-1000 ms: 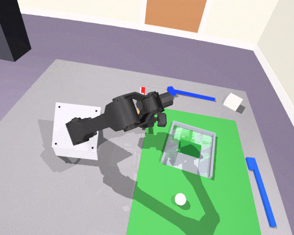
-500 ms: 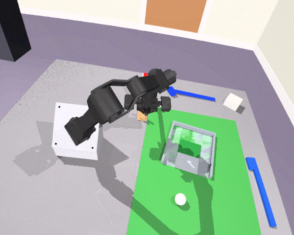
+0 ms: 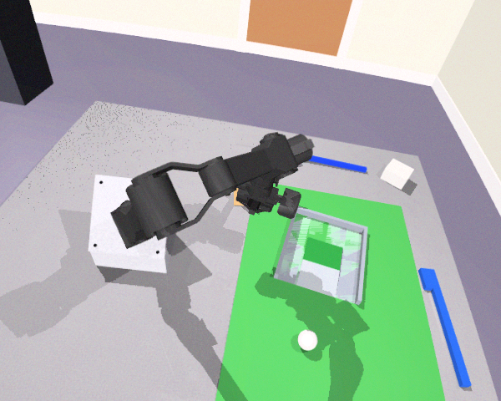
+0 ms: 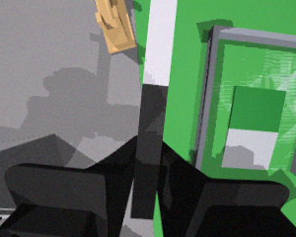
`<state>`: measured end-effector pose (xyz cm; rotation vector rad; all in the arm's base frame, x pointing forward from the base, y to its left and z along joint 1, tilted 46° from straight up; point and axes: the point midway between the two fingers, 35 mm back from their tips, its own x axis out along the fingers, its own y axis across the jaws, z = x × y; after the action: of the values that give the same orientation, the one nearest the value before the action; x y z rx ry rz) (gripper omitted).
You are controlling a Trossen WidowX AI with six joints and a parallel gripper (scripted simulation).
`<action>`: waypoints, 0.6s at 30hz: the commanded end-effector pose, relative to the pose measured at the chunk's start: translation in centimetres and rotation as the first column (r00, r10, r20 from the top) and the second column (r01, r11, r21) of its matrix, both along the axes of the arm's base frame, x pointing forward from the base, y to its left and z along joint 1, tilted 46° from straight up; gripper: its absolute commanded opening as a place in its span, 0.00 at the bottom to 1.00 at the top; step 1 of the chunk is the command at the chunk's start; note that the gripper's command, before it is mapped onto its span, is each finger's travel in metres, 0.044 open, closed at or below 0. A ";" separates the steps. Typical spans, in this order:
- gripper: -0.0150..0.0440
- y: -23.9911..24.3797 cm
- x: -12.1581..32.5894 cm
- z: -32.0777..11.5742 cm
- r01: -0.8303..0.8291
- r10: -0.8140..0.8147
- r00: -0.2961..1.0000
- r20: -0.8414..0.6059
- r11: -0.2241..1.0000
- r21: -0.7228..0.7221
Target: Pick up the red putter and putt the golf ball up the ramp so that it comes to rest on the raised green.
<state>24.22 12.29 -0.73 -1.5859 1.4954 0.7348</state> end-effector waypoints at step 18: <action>0.25 -8.3 0.9 9.8 0.502 -0.513 0.773 0.373 0.854 0.136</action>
<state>25.25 4.96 7.76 -1.1885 1.5103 0.1826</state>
